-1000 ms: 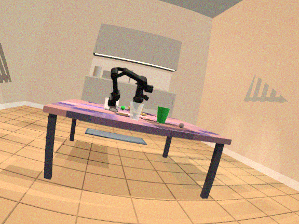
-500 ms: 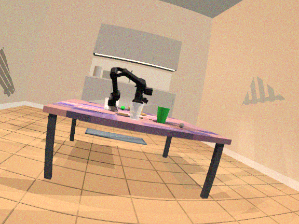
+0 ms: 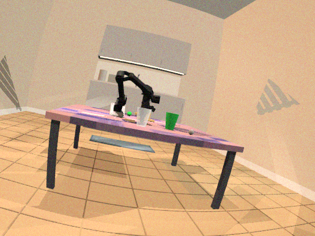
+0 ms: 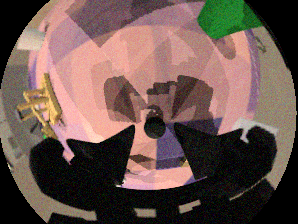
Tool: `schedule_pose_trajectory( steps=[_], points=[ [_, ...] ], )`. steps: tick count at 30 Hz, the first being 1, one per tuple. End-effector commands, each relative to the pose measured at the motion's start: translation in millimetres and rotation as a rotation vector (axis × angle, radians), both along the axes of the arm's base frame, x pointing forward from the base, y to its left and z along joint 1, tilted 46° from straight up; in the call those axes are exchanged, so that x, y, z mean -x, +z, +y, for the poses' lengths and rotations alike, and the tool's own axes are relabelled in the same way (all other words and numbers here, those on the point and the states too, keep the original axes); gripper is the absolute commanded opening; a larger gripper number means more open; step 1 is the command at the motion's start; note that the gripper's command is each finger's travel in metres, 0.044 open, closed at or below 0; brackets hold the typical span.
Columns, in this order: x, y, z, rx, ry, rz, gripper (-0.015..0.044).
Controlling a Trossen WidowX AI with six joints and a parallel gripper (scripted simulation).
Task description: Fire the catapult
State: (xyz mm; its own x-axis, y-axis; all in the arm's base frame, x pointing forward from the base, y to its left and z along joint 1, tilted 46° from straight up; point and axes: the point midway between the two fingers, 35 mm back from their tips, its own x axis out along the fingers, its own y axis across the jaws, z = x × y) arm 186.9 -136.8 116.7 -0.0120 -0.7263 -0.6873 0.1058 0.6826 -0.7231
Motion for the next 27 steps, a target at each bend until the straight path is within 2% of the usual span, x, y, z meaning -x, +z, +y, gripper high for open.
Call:
schedule_pose_trajectory(
  steps=[1,5,13,16,17,27],
  points=[
    [1,-3,-2,-0.001,0.002,0.001,0.0247],
    [1,-3,-2,-0.001,0.002,0.001,0.0142],
    [1,-3,-2,-0.001,0.002,0.001,0.0089],
    [0,-1,0,-0.004,0.005,-0.002,0.0010],
    [-1,1,3,-0.007,0.008,-0.006,0.0000],
    [-6,30,40,-0.039,0.042,-0.046,0.0000]
  ],
)
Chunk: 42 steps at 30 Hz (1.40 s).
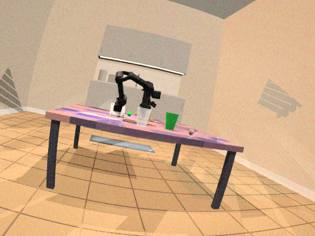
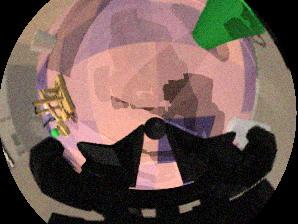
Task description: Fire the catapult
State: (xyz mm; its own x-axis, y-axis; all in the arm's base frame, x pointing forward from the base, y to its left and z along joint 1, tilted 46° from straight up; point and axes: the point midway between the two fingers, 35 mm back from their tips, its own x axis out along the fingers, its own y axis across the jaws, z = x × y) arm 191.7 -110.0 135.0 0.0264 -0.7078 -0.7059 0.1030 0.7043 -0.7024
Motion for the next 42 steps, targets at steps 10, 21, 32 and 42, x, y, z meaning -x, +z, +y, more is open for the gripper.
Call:
schedule_pose_trajectory(
  steps=[10,21,32,42],
  points=[
    [5,42,46,-0.037,0.041,-0.053,0.0000],
    [14,62,65,-0.047,0.057,-0.070,0.0000],
    [-9,41,89,-0.061,0.074,0.037,0.0000],
    [-26,17,114,-0.065,0.084,0.139,0.0000]
  ],
)
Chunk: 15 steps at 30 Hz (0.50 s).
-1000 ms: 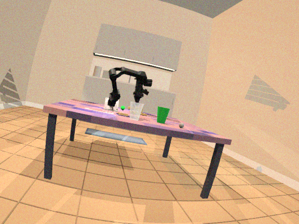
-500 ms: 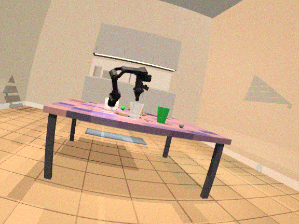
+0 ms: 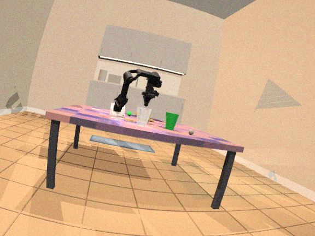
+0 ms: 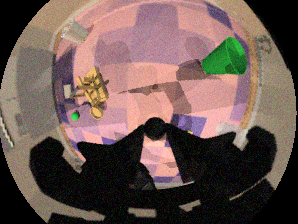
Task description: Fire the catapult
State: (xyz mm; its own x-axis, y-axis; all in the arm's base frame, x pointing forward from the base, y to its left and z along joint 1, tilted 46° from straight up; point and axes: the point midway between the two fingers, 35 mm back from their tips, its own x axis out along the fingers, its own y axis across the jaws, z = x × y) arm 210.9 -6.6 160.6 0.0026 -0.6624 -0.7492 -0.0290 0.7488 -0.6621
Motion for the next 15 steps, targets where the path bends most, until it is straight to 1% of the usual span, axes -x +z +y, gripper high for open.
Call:
schedule_pose_trajectory(
  steps=[1,15],
  points=[
    [-8,-12,13,-0.003,0.005,0.042,0.0000],
    [-21,-54,47,0.015,0.013,0.182,0.0000]
  ],
)
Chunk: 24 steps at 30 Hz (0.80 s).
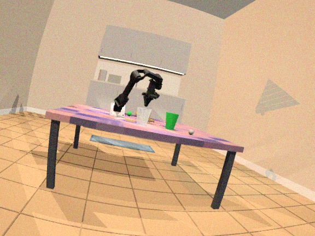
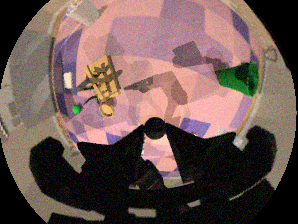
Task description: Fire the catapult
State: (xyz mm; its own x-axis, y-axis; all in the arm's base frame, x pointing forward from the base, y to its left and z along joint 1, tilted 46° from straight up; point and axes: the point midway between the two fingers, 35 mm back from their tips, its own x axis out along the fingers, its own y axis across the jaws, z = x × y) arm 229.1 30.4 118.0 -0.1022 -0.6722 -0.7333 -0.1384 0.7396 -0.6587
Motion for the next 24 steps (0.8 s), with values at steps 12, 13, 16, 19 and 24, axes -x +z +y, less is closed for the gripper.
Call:
schedule_pose_trajectory(
  steps=[12,13,16,19,24],
  points=[
    [-3,-54,39,0.033,0.003,0.148,0.0000],
    [-3,-58,41,0.036,0.002,0.157,0.0000],
    [-1,-69,47,0.047,0.002,0.185,0.0000],
    [1,-80,53,0.059,0.000,0.213,0.0000],
    [6,-99,61,0.081,-0.003,0.258,0.0000]
  ],
)
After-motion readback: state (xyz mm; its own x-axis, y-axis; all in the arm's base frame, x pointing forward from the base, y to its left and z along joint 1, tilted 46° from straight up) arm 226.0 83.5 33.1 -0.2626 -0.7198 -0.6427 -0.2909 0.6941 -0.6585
